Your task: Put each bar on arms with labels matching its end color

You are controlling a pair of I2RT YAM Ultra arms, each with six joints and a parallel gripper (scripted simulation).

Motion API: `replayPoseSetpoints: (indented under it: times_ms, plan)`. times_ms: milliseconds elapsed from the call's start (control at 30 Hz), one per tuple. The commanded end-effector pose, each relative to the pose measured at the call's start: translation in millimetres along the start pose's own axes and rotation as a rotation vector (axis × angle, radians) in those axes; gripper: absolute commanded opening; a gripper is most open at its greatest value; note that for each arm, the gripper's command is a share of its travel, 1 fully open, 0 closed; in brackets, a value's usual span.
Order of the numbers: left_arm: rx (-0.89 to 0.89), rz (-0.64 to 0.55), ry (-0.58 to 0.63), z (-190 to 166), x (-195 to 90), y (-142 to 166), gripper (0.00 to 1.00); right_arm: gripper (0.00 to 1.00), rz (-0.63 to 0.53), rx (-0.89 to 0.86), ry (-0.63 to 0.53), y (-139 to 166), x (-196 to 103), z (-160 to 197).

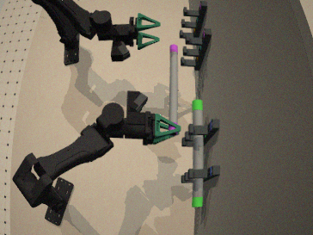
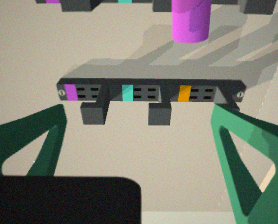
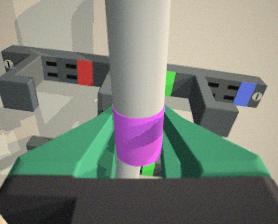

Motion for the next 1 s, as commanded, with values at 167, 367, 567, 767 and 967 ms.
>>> replayPoseSetpoints:
  times_ms: [167, 367, 567, 767, 967]
  plan:
    - [0.005, 0.0, 0.009, -8, -2, -9, 1.0, 0.0, -0.001, 0.105, 0.082, -3, 2, -32]
    - [0.005, 0.0, 0.009, -9, -2, -12, 1.0, 0.0, -0.001, 0.105, 0.082, -3, 2, -33]
    - [0.005, 0.0, 0.009, -12, -3, -17, 1.0, 0.0, -0.001, 0.105, 0.082, -3, 2, -33]
    - [0.005, 0.0, 0.009, -14, -4, -22, 1.0, 0.0, -0.001, 0.105, 0.082, -3, 2, -33]
    - [0.005, 0.0, 0.009, -16, -4, -25, 1.0, 0.0, -0.001, 0.105, 0.082, -3, 2, -33]
Point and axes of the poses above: on each arm, the point where the finger pads meet when closed, its own x axis out along the fingers, its own z axis across the jaws, y = z × x, the point moved 7 cm from there along -x, back along the fingers, and after that the axes turned 6 degrees about x, right-handed, at the moved point
